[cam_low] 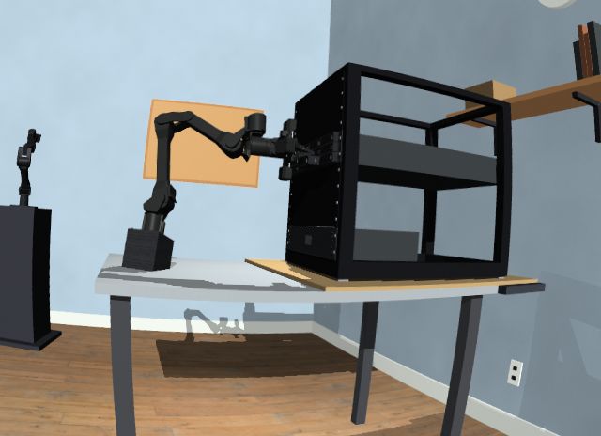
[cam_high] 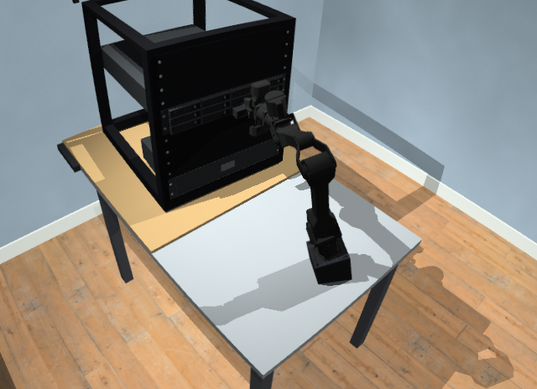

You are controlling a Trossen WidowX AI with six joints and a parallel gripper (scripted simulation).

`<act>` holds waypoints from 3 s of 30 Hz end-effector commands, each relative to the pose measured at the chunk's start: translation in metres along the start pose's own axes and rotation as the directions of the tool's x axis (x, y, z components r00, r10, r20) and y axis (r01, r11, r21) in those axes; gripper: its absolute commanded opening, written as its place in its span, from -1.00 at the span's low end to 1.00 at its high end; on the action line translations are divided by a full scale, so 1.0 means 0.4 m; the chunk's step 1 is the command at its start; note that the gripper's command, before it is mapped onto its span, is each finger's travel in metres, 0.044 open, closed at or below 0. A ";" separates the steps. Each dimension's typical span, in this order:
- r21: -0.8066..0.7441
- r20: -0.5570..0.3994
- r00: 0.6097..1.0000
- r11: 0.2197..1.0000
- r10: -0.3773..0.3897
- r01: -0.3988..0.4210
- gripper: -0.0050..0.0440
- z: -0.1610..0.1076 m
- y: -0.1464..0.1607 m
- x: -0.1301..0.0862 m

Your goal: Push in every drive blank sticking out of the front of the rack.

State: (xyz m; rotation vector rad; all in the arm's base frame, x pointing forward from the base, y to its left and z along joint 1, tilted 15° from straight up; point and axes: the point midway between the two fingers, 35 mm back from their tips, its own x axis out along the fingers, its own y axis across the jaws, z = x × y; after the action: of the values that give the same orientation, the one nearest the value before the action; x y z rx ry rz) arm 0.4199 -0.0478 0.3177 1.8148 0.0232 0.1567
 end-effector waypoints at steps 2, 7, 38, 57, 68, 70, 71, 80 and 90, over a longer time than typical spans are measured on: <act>-0.009 -0.008 1.000 1.000 0.022 -0.022 -1.00 -0.009 0.025 0.010; -0.009 -0.008 1.000 1.000 0.022 -0.022 -1.00 -0.009 0.025 0.010; -0.009 -0.008 1.000 1.000 0.022 -0.022 -1.00 -0.009 0.023 -0.053; -0.009 -0.008 1.000 1.000 0.022 -0.022 -1.00 -0.005 -0.017 -0.150; -0.009 -0.008 1.000 1.000 0.022 -0.022 -1.00 -0.001 -0.071 -0.162; -0.009 -0.008 1.000 1.000 0.022 -0.022 -1.00 -0.001 -0.070 -0.148; -0.009 -0.008 1.000 1.000 0.022 -0.022 -1.00 -0.001 -0.070 -0.140; -0.009 -0.008 1.000 1.000 0.022 -0.022 -1.00 -0.001 -0.070 -0.122; -0.009 -0.008 1.000 1.000 0.022 -0.022 -1.00 -0.002 -0.069 -0.122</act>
State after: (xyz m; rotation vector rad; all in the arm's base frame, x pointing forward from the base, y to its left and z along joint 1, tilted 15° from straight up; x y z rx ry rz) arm 0.3717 -0.0458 0.2768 1.8153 0.0223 0.1587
